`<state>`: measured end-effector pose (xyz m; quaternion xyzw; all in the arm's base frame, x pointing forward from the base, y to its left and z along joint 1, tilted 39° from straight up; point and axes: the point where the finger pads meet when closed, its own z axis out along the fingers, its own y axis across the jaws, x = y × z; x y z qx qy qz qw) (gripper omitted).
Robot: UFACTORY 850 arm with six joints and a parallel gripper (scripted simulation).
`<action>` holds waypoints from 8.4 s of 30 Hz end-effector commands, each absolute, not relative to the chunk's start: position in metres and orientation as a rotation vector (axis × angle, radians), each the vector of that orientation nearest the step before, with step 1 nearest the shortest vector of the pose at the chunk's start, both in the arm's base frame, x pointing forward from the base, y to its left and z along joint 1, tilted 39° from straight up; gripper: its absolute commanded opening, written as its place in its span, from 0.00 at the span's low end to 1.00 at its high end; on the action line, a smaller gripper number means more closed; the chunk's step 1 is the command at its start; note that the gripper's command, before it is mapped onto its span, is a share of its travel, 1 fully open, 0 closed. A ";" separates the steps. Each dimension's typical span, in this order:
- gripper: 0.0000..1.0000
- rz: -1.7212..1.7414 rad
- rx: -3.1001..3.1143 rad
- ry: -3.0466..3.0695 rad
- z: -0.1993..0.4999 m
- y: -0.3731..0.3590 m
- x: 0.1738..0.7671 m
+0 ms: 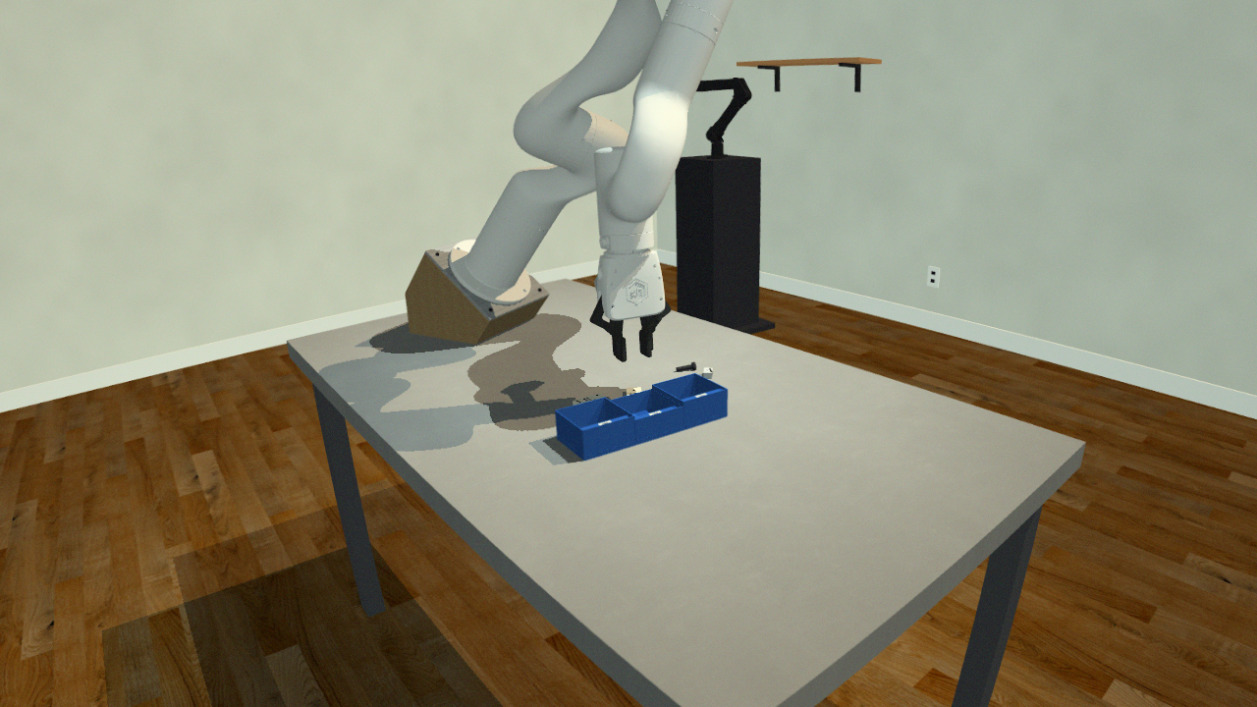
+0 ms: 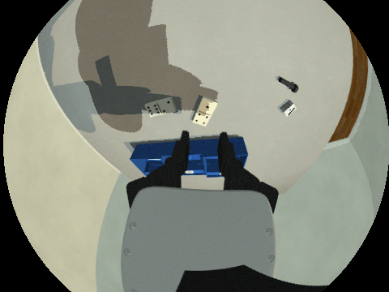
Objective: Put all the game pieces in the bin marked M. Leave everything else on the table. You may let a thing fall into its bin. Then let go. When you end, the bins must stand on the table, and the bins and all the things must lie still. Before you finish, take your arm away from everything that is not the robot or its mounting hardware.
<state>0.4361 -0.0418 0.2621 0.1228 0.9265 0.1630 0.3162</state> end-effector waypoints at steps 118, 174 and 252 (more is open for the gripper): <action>0.00 0.579 0.765 2.447 0.210 -0.026 0.475; 0.00 0.579 0.765 2.447 0.264 -0.063 0.448; 0.00 0.920 2.065 1.853 0.268 -0.187 0.525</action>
